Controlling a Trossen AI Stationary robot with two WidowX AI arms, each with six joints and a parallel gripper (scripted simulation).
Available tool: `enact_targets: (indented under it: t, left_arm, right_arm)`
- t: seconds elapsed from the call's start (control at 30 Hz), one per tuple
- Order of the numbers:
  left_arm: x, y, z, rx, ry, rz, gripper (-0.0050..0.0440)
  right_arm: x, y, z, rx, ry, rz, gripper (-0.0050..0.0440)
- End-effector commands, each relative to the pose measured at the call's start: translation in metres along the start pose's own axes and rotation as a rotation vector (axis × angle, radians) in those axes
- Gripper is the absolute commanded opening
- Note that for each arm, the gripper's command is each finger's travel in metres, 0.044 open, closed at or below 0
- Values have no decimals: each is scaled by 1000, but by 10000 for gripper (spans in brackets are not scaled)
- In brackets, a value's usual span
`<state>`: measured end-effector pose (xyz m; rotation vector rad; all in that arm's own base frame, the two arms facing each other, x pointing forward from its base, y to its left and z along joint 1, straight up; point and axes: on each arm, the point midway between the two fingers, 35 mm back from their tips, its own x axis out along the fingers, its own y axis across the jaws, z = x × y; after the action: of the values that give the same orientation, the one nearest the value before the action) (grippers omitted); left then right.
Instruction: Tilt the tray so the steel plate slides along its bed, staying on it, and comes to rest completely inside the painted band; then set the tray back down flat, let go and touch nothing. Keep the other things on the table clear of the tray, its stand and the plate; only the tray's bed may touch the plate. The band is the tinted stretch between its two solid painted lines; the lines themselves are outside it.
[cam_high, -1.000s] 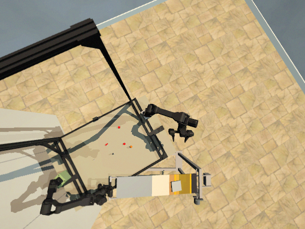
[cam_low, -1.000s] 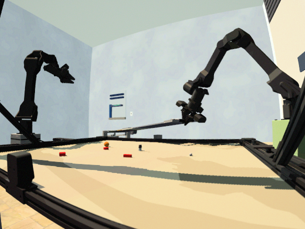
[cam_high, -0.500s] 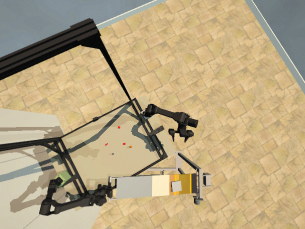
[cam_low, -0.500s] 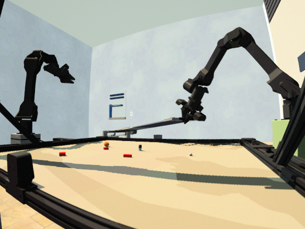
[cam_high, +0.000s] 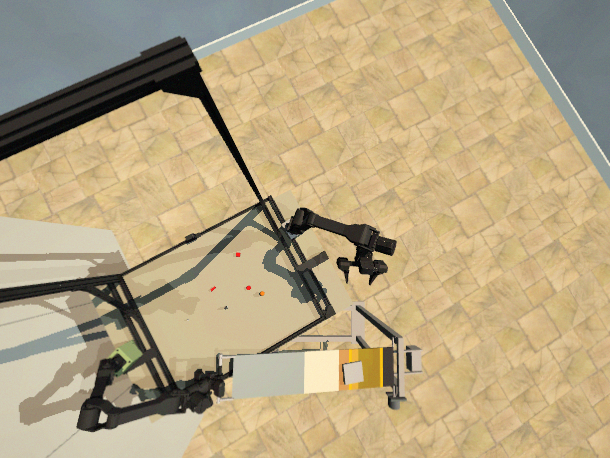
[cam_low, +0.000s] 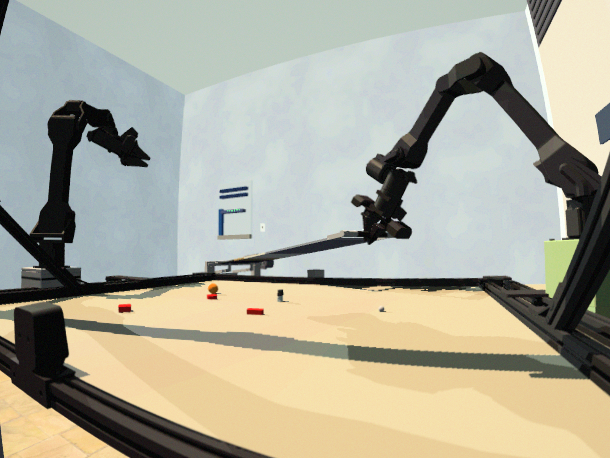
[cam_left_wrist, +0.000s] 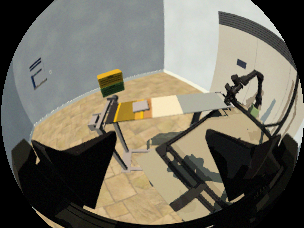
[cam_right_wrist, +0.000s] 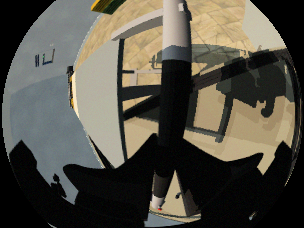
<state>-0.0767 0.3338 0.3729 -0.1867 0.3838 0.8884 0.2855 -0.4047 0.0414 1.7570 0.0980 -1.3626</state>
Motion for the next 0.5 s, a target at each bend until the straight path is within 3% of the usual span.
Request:
enact_targets:
  t: [0.0, 0.47]
  left_arm:
    - [-1, 0, 0, 1, -3, 0, 440]
    - [-1, 0, 0, 1, -3, 0, 440]
  right_arm:
    - [-20, 26, 1, -1, -6, 71, 0]
    - [-27, 33, 1, -1, -6, 83, 0]
